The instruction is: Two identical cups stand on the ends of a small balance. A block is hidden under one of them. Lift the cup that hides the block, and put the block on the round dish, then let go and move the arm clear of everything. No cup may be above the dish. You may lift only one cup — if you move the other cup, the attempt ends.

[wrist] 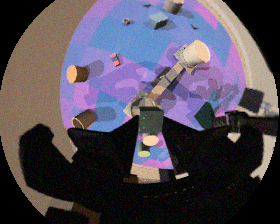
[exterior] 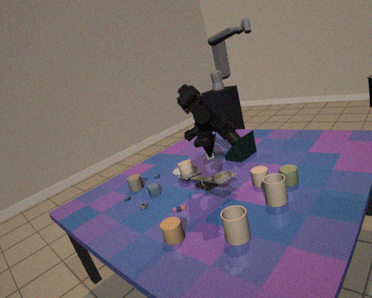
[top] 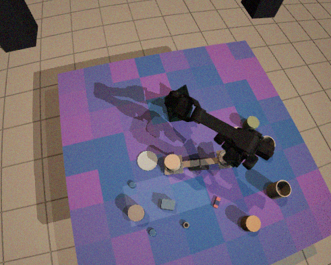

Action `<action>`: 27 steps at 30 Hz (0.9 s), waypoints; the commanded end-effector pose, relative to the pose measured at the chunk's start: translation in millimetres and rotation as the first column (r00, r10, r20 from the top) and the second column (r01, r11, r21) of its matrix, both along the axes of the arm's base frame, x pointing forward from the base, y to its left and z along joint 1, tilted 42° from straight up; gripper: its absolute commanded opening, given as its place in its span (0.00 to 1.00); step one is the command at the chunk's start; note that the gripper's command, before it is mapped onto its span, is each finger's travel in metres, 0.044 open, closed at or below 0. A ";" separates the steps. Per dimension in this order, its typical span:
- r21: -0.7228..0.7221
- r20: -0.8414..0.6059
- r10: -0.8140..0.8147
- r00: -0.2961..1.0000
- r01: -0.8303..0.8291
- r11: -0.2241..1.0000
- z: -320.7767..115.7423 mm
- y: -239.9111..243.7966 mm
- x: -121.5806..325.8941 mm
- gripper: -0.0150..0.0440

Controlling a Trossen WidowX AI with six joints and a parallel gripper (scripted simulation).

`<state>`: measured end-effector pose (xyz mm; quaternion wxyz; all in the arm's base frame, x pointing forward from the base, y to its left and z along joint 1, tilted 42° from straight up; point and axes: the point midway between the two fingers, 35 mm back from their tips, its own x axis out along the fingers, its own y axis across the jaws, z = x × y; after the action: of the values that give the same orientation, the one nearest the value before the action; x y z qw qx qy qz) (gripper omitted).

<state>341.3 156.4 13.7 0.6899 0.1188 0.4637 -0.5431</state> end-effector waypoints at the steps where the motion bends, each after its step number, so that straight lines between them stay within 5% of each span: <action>1: 0.021 0.001 -0.011 1.000 0.011 1.000 22.8 -38.8 12.4 0.25; 27: 0.033 0.011 0.019 1.000 -0.019 0.999 124.2 -240.6 -30.6 0.25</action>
<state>327.1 -59.4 128.8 0.6946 0.1379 0.4701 -0.5268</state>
